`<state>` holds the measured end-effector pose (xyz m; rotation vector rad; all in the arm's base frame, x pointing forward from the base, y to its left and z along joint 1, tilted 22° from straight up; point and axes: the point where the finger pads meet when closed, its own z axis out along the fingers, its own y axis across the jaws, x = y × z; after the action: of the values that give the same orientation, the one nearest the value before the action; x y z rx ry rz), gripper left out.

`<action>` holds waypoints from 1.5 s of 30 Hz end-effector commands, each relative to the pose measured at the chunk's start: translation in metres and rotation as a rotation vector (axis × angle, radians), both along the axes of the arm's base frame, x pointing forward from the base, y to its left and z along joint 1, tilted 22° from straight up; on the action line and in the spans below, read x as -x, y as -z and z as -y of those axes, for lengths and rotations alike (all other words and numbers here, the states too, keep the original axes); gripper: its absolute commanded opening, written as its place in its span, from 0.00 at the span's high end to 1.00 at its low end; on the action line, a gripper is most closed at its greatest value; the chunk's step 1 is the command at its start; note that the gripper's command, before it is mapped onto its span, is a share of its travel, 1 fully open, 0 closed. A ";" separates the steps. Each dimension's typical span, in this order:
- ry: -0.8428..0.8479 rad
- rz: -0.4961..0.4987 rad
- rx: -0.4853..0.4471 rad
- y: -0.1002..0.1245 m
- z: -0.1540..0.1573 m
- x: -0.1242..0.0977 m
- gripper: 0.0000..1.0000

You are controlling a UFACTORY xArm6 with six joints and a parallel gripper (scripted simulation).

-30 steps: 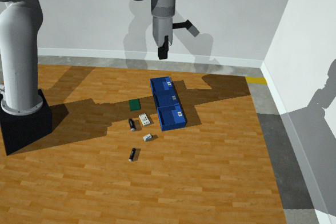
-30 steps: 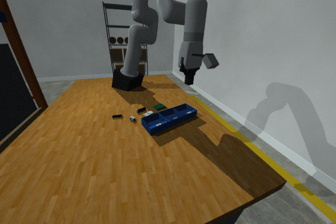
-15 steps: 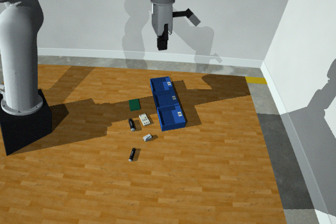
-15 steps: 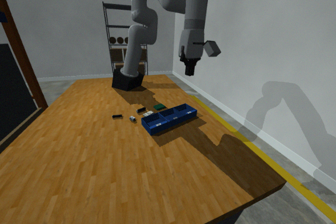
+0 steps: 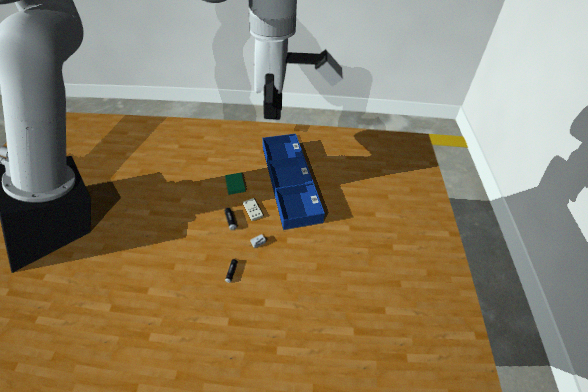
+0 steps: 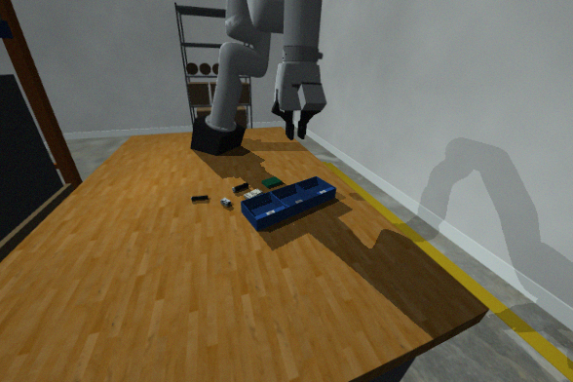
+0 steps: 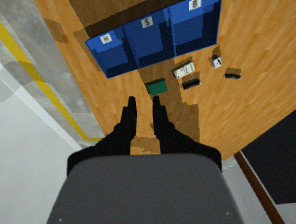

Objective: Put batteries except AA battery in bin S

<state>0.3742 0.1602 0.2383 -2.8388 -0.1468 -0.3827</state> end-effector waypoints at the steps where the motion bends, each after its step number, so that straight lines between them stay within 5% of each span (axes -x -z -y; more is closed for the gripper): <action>1: 0.146 -0.038 -0.042 0.026 0.034 -0.003 0.77; 33: 0.953 -0.280 -0.235 0.172 0.217 -0.009 0.77; 45: 1.230 -0.361 -0.318 0.174 0.226 -0.011 0.77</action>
<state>0.3832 -0.0648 0.0641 -2.3522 1.4668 -0.0982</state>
